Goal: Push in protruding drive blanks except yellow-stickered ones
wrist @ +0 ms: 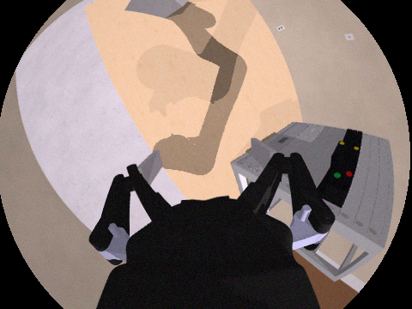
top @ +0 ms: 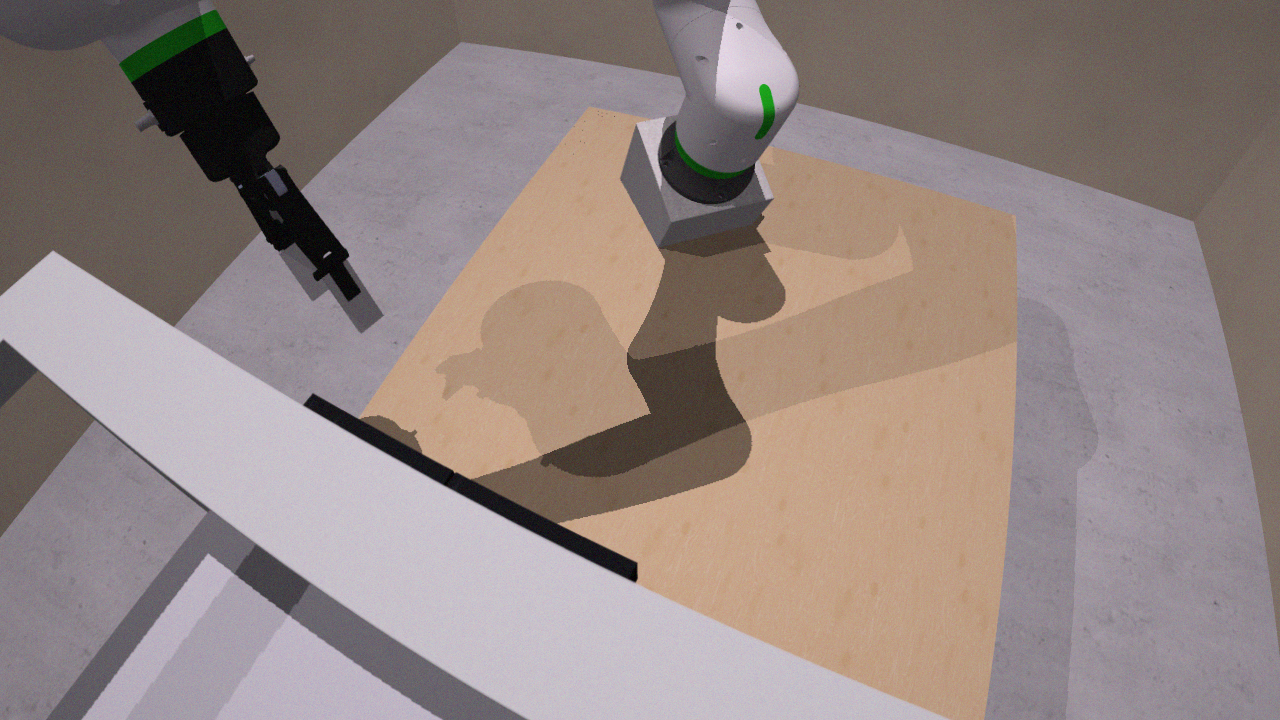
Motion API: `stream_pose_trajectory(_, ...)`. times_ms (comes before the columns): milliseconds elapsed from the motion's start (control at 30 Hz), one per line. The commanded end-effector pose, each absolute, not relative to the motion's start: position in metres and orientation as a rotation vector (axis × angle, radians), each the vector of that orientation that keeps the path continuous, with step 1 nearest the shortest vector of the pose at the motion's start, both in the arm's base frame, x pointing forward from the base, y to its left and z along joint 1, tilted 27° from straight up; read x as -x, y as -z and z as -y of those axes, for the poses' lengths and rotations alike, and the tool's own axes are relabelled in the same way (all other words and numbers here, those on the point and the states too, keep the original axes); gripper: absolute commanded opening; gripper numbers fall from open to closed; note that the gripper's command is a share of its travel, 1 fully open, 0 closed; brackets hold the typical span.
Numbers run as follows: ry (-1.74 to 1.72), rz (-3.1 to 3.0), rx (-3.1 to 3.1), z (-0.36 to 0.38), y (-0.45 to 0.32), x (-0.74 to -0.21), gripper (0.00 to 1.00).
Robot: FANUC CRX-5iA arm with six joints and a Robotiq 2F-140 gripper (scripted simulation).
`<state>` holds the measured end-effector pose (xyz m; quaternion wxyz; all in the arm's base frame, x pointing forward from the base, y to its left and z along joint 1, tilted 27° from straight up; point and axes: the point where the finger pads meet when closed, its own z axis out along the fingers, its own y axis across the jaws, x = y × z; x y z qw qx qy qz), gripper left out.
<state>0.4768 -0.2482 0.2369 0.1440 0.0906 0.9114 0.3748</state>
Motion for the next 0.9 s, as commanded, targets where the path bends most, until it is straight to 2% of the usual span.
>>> stream_pose_trajectory(0, -1.071, -2.62, -0.263, 0.248, -0.23, -0.452, 1.0)
stream_pose_trajectory(200, -1.071, -2.62, -0.263, 0.245, -0.219, -0.421, 1.0)
stream_pose_trajectory(867, -1.15, -2.501, -0.361, 0.227, -0.238, -0.423, 1.0)
